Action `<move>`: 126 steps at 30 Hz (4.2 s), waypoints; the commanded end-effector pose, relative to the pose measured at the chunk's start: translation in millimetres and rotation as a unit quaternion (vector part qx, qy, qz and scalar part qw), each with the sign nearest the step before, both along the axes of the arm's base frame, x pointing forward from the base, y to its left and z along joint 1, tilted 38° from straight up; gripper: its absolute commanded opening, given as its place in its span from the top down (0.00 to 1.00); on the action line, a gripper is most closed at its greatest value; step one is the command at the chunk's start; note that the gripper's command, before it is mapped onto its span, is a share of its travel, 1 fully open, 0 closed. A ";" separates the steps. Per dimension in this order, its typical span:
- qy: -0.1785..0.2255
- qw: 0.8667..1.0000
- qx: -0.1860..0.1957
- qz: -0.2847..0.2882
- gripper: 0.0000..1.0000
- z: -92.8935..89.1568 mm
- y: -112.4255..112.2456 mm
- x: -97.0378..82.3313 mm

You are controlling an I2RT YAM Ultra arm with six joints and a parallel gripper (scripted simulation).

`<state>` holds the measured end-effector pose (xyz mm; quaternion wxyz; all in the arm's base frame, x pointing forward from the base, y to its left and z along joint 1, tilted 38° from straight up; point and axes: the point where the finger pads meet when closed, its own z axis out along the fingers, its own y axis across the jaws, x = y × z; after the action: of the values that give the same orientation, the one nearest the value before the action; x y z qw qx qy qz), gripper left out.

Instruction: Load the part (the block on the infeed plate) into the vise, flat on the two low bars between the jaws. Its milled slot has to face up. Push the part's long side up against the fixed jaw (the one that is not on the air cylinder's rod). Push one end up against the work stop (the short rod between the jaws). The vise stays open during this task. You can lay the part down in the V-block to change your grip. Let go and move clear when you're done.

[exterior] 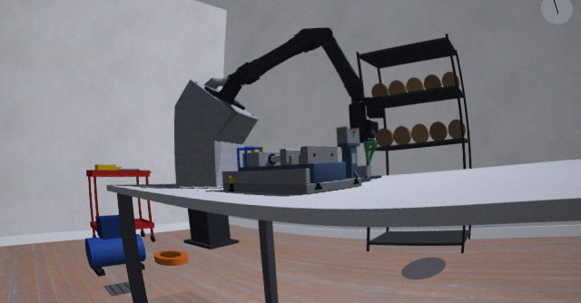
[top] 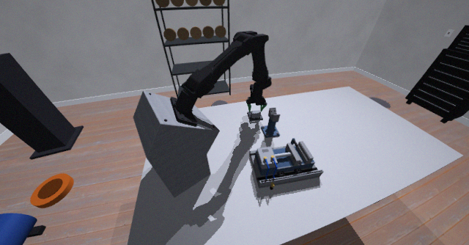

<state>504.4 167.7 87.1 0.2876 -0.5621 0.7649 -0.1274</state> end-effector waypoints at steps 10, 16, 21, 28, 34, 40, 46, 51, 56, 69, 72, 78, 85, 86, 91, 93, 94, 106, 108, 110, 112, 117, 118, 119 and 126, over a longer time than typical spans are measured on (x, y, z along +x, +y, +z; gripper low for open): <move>-0.022 1.000 0.010 0.000 0.19 2.8 1.9 22.6; -0.022 1.000 0.010 0.001 0.19 -2.2 3.7 25.8; -0.020 1.000 0.009 0.003 0.19 -5.9 6.1 27.0; -0.019 1.000 0.009 0.002 0.19 -10.4 5.3 30.5; -0.024 1.000 0.011 0.001 0.19 -8.4 5.4 33.2; -0.018 1.000 0.008 0.000 0.19 -14.2 4.5 32.9; -0.019 1.000 0.009 0.000 0.19 -12.1 4.3 33.1; -0.018 1.000 0.008 0.000 0.19 -14.0 4.2 33.2; -0.017 1.000 0.008 0.000 0.19 -14.6 4.2 33.2; -0.017 1.000 0.008 0.000 0.19 -14.6 4.2 33.2; -0.017 1.000 0.008 0.000 0.19 -14.6 4.2 33.2; -0.017 1.000 0.008 0.000 0.19 -14.6 4.2 33.2; -0.017 1.000 0.008 0.000 0.19 -14.6 4.2 33.2; -0.017 1.000 0.008 0.000 0.19 -14.6 4.2 33.2; -0.017 1.000 0.008 0.000 1.00 -14.6 4.2 33.2; -0.013 1.000 0.007 0.001 1.00 -16.1 4.8 31.1; -0.016 1.000 0.008 0.001 1.00 -14.0 5.1 31.7; -0.016 1.000 0.008 0.001 1.00 -12.9 5.1 31.7; -0.016 1.000 0.008 0.001 1.00 -12.9 5.1 31.7; -0.016 1.000 0.008 0.001 1.00 -12.9 5.1 31.7; -0.016 1.000 0.008 0.001 1.00 -12.9 5.1 31.7; -0.016 1.000 0.008 0.001 1.00 -12.9 5.1 31.7; -0.016 1.000 0.008 0.001 1.00 -12.9 5.1 31.7; -0.016 1.000 0.008 0.001 1.00 -12.9 5.1 31.7; -0.017 1.000 0.008 0.001 1.00 -12.7 5.1 31.7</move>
<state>527.3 173.2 63.2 0.2927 -0.5610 0.7636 -0.1285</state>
